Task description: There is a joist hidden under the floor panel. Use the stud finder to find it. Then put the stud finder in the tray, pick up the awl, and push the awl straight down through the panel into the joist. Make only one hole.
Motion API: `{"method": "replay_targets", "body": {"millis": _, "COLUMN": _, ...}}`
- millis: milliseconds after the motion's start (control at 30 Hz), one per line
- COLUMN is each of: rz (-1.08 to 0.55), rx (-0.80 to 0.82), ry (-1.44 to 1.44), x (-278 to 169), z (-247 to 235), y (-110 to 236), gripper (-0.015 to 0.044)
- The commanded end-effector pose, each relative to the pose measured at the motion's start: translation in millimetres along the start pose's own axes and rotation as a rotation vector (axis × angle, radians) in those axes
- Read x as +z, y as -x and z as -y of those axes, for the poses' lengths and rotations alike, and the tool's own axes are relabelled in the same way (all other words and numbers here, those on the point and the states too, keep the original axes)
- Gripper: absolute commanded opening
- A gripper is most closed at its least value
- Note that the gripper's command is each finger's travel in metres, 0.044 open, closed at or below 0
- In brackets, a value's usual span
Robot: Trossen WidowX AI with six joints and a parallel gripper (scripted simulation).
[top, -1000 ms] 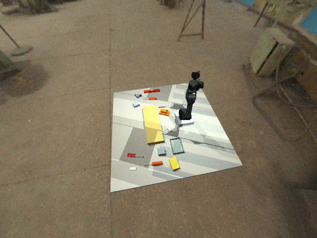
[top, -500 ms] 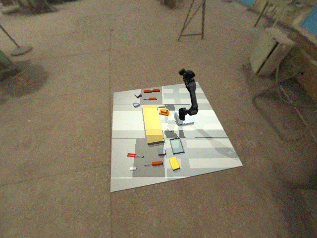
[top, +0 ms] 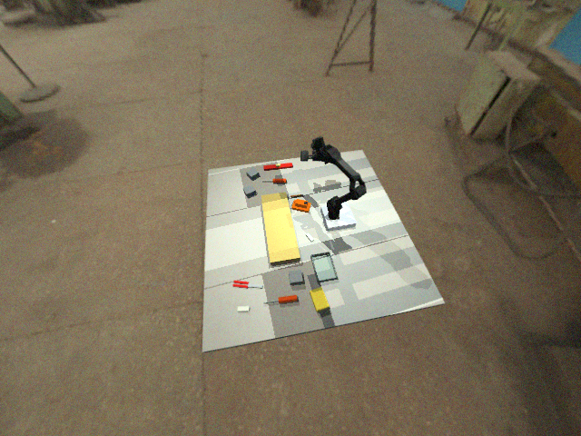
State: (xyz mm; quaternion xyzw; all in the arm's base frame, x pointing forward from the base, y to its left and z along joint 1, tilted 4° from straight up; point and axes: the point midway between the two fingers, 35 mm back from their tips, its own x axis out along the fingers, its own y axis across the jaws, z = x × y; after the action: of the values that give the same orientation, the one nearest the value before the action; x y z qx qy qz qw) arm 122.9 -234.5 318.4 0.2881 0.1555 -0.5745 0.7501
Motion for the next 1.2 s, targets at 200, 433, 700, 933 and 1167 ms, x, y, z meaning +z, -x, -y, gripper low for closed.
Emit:
{"method": "replay_targets", "body": {"millis": 200, "rz": -0.4, "rx": 0.205, "ry": 0.594, "x": -146, "z": -47, "y": -65, "gripper": 0.044}}
{"method": "replay_targets", "body": {"millis": 433, "rz": -0.627, "rx": 0.372, "ry": 0.98, "x": -250, "z": -47, "y": -70, "gripper": 0.044}}
{"method": "replay_targets", "body": {"millis": 700, "rz": -0.646, "rx": 0.389, "ry": 1.014, "x": -259, "z": -46, "y": -69, "gripper": 0.044}}
{"method": "replay_targets", "body": {"millis": 933, "rz": -0.647, "rx": 0.389, "ry": 1.014, "x": -259, "z": -45, "y": -68, "gripper": 0.044}}
{"method": "replay_targets", "body": {"millis": 1167, "rz": -0.647, "rx": 0.389, "ry": 1.014, "x": -261, "z": -39, "y": -63, "gripper": 0.044}}
